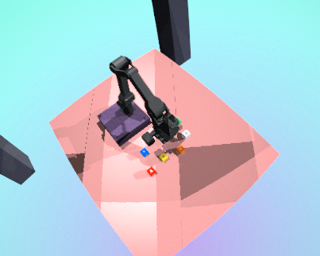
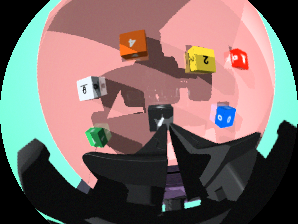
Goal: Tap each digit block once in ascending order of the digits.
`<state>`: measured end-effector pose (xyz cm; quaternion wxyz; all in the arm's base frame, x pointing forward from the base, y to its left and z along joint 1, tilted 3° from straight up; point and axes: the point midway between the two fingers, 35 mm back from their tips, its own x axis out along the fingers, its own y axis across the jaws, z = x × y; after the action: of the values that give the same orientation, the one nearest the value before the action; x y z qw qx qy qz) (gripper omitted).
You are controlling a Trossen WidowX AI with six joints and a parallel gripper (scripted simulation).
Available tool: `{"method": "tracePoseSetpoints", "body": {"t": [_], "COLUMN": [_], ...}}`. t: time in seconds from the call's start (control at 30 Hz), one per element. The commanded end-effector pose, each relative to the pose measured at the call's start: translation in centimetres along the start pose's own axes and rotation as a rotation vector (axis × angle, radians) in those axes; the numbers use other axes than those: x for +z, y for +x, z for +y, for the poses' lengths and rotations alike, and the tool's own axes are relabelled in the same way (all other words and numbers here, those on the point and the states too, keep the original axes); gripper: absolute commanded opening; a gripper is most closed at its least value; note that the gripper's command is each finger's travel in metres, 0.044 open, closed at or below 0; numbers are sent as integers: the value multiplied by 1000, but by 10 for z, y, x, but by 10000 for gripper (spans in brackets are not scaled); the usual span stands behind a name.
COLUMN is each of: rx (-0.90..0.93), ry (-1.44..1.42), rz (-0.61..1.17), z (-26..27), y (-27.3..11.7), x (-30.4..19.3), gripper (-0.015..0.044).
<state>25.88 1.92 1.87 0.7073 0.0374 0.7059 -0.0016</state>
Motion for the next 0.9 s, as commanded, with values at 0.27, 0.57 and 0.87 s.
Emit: {"method": "tracePoseSetpoints", "body": {"t": [0.27, 0.57, 0.87], "rx": [3, 5, 12], "ry": [0, 0, 0], "rz": [-6, -8, -10], "z": [0, 32, 120], "y": [-90, -94, -93], "x": [1, 22, 53], "gripper": [20, 20, 20]}}
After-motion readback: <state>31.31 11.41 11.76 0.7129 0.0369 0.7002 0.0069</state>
